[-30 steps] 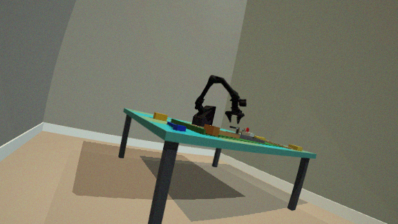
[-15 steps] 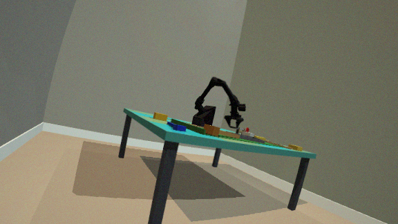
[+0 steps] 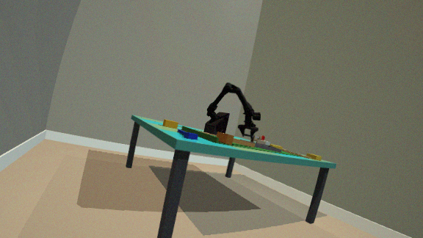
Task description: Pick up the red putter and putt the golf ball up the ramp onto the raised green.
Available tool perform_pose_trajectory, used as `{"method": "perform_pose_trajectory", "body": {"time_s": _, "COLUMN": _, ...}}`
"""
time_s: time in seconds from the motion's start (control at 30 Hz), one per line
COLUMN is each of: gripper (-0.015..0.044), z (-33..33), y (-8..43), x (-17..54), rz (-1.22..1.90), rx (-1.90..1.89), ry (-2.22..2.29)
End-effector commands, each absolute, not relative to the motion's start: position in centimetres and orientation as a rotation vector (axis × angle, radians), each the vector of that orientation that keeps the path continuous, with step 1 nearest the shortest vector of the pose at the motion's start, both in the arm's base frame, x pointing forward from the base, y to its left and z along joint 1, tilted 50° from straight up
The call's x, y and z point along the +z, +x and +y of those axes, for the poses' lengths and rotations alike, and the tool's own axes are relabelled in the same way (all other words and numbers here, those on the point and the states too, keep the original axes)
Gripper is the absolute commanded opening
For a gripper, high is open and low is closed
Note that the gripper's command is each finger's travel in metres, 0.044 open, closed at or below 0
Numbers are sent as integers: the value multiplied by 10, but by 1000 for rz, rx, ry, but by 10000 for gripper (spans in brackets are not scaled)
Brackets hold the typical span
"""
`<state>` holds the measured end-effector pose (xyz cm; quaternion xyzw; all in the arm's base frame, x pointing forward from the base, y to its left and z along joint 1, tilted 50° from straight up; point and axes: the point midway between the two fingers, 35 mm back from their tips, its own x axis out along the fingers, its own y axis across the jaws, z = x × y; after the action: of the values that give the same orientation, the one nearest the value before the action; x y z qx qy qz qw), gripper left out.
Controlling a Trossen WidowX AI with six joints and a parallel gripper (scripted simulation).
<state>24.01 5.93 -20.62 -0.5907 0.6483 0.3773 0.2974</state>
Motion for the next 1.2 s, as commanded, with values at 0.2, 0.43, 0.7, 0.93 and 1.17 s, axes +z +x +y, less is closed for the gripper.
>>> {"method": "perform_pose_trajectory", "body": {"time_s": 0.2, "gripper": 440, "z": 48, "y": 236, "x": -214, "rz": 1730, "rx": 1006, "ry": -1579}}
{"method": "perform_pose_trajectory", "body": {"time_s": 0.43, "gripper": 282, "z": 51, "y": 238, "x": -213, "rz": 1727, "rx": 1003, "ry": -1570}}
{"method": "perform_pose_trajectory", "body": {"time_s": 0.7, "gripper": 73, "z": 51, "y": 238, "x": -213, "rz": 1727, "rx": 1003, "ry": -1570}}
{"method": "perform_pose_trajectory", "body": {"time_s": 0.93, "gripper": 6, "z": 51, "y": 238, "x": -213, "rz": 1727, "rx": 1003, "ry": -1570}}
{"method": "perform_pose_trajectory", "body": {"time_s": 1.17, "gripper": 0, "z": 71, "y": 244, "x": -197, "rz": 1724, "rx": 1006, "ry": -1568}}
